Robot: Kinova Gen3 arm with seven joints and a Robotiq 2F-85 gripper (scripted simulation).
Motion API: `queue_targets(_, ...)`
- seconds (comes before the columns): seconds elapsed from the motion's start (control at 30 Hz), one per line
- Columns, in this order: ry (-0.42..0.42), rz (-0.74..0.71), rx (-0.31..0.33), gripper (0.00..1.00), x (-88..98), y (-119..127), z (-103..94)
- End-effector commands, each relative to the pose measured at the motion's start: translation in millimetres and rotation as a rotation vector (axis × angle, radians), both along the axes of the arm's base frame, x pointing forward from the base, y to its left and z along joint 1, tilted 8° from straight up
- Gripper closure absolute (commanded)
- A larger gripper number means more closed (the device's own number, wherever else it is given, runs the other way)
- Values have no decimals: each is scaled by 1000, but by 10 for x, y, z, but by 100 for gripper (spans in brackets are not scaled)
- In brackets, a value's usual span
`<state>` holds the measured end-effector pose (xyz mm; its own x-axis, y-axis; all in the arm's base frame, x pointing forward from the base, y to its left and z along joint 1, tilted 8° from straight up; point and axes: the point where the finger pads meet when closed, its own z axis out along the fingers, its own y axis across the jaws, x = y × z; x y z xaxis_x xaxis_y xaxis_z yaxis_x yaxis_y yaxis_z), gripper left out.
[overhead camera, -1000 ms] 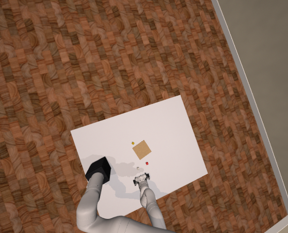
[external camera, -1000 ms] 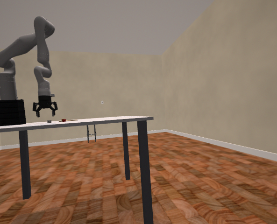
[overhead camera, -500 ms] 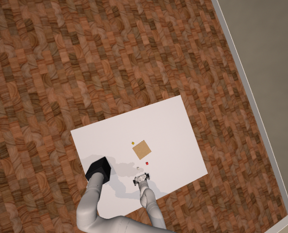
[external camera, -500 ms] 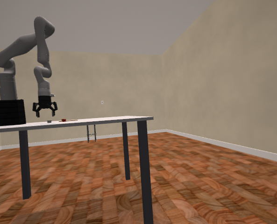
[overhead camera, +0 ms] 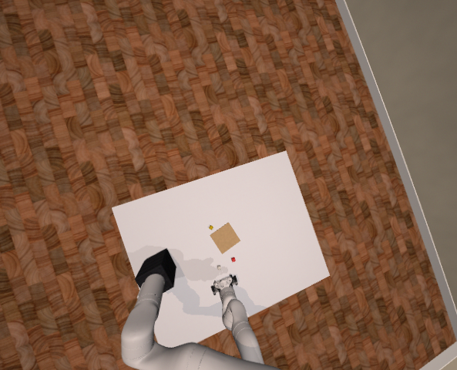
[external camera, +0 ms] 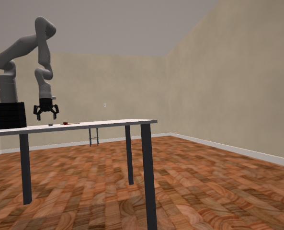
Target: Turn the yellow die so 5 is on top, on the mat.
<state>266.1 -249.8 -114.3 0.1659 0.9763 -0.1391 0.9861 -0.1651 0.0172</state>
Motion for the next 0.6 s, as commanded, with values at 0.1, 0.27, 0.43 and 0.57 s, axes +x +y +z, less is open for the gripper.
queue_targets(0.1, -1, 0, -1, 0, 4, -2, 5)
queue_targets(0.27, -1, 0, -1, 0, 13, -3, 5)
queue_targets(0.43, -1, 0, -1, 0, 122, -9, 5)
queue_targets(0.57, -1, 0, -1, 0, 312, -21, 6)
